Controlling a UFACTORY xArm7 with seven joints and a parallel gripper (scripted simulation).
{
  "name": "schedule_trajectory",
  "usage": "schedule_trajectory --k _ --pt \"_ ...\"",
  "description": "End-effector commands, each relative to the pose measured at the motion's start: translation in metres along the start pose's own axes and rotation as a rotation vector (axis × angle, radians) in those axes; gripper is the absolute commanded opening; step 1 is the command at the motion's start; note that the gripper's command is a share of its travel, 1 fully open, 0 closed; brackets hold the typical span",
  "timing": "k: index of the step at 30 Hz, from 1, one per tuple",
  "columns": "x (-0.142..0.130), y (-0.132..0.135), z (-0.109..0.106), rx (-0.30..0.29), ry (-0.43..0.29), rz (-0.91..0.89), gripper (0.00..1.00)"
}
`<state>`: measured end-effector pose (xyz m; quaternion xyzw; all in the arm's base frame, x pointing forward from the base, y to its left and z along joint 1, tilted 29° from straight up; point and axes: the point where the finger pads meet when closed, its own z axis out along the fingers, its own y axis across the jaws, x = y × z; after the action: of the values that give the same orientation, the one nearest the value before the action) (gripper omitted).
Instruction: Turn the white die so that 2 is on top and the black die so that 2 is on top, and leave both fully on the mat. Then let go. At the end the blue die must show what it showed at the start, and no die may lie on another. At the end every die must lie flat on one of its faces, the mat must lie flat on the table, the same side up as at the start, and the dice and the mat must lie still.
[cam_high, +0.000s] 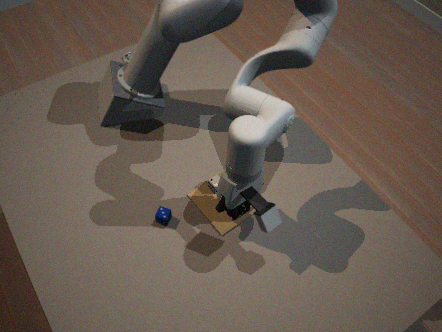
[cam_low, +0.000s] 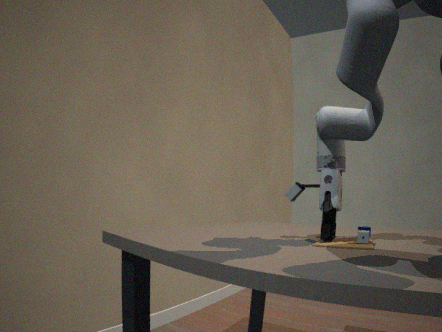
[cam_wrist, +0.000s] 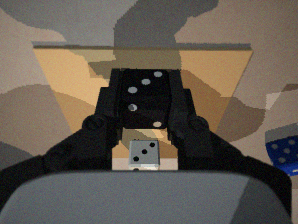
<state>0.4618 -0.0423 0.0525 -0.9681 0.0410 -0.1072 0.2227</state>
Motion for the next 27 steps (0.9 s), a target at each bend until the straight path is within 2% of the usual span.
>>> schedule_trajectory --k 1,27 --pt "0.0011 0.0008 -0.0016 -0.001 0.004 0.001 0.27" --pt "0.0012 0.0008 0.0010 -0.001 0.004 0.001 0.27"
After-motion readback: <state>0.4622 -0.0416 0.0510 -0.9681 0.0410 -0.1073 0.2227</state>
